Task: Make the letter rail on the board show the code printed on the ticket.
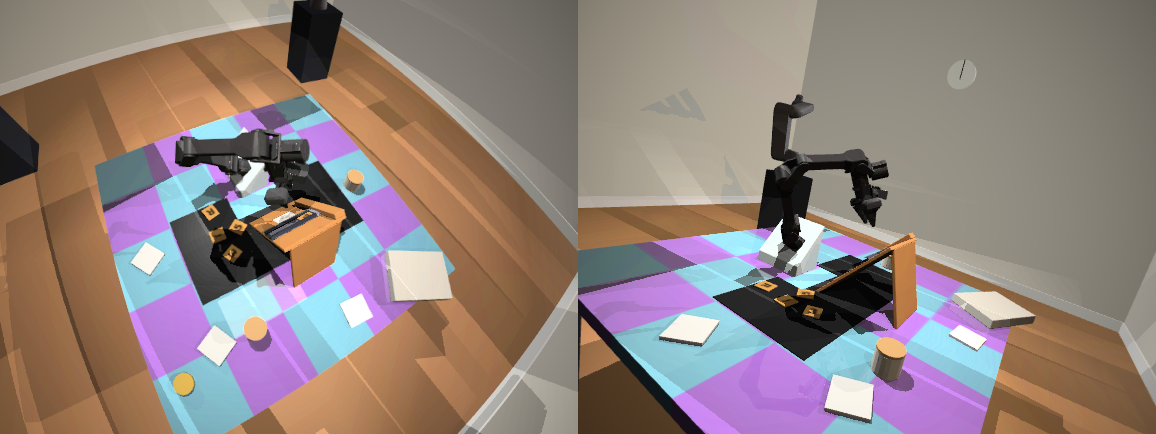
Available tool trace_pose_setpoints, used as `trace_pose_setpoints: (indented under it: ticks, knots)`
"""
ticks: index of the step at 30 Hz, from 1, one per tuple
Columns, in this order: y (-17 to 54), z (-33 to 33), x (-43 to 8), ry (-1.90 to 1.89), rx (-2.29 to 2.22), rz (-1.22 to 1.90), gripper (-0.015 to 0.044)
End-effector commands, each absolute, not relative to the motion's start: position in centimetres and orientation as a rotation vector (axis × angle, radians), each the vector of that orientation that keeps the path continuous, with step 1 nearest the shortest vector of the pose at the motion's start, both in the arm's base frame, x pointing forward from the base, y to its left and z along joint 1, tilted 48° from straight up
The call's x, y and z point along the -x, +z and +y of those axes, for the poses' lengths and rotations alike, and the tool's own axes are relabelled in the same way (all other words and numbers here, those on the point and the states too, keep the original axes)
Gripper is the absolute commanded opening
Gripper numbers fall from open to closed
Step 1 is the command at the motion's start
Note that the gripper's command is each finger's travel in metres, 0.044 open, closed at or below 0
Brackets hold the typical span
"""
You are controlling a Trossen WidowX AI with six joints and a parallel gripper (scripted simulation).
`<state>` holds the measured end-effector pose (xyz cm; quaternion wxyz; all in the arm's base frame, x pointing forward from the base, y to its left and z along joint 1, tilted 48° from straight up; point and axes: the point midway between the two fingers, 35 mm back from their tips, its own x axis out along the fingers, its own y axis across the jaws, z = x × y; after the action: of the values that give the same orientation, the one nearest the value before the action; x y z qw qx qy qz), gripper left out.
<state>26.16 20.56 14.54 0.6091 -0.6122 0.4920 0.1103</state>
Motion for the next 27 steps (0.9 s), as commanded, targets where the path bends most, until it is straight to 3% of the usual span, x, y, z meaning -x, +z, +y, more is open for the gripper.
trace_pose_setpoints:
  ticks: [1, 27]
  knots:
    - [19.11, 21.19, -21.33, 0.786, 1.969, 0.806, 0.044]
    - [19.81, 21.19, -20.6, 0.858, 2.058, 0.728, 0.044]
